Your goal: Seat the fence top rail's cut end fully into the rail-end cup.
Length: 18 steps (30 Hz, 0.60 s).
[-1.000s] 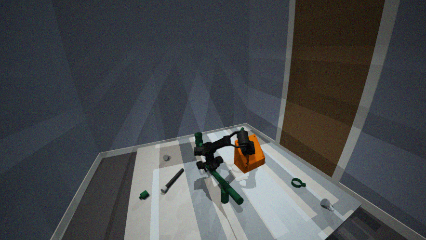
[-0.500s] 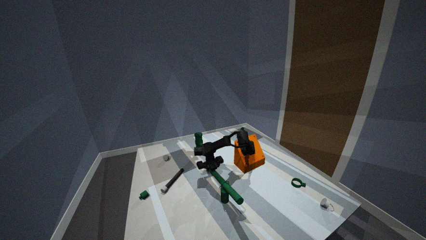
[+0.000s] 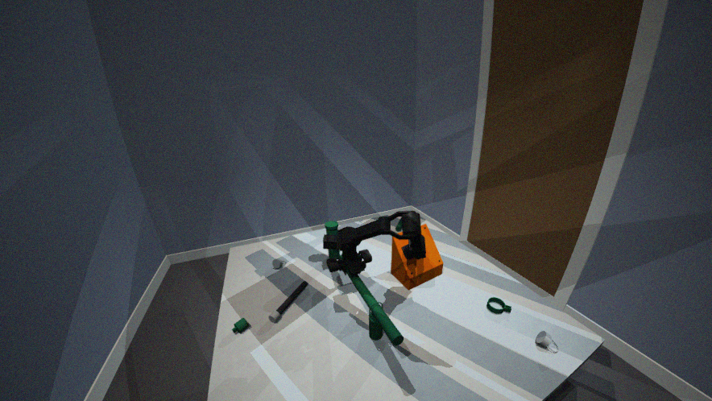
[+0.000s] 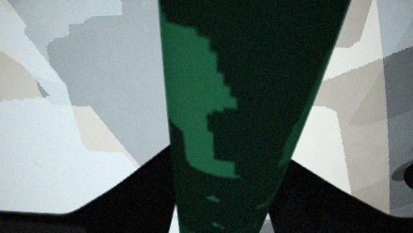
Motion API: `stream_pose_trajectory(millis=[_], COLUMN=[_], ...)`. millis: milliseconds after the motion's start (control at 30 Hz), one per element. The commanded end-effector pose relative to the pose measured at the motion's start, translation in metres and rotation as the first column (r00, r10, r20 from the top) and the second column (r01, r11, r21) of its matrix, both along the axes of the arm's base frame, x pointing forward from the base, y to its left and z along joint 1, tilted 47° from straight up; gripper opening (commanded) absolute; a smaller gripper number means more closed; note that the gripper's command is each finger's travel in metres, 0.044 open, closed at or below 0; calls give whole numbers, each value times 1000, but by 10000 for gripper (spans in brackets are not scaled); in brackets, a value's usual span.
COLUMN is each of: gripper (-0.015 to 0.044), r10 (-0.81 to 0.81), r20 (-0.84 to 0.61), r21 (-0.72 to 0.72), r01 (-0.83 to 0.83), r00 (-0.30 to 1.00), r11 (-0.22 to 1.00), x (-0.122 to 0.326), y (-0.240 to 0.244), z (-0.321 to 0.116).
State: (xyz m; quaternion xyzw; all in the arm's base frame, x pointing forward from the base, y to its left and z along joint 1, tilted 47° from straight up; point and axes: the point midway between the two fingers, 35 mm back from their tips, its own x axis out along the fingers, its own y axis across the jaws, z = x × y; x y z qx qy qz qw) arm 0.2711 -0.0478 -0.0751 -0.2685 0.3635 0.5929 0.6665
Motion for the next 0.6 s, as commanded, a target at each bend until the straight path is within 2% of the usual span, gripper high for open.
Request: stream_pose_trajectory(millis=[0, 567], gripper=[0, 0], r10=[3, 1], r20=[-11, -15], r21=[-103, -93], r01=[-4, -2], r00=[1000, 1000], r11=[995, 996], x=[-3, -5], y=[-32, -29], z=[8, 8])
